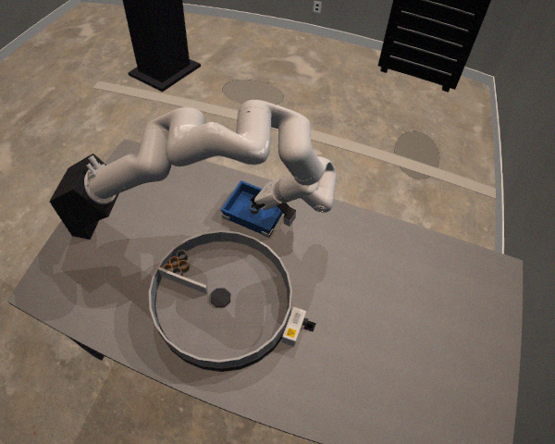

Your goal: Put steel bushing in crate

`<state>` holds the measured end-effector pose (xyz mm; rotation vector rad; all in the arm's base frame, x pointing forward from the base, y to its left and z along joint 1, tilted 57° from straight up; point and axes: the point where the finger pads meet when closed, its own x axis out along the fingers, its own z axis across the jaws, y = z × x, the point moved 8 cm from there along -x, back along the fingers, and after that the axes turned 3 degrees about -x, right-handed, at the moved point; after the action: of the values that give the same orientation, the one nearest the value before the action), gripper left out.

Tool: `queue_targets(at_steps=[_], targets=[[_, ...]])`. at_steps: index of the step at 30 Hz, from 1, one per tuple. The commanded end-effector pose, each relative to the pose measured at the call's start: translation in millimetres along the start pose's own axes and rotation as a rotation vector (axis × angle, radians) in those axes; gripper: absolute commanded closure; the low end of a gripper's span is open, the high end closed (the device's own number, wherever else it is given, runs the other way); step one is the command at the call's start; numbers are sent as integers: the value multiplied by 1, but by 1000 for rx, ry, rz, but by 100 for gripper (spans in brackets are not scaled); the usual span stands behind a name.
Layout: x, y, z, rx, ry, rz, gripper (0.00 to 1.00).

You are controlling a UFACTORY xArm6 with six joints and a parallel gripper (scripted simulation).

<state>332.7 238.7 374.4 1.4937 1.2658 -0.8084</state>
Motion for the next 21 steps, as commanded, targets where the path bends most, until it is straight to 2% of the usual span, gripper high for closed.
queue_targets(at_steps=[1,21], targets=[[-1,1,0,-1,1,2,100],[3,4,0,-1,1,2,100]])
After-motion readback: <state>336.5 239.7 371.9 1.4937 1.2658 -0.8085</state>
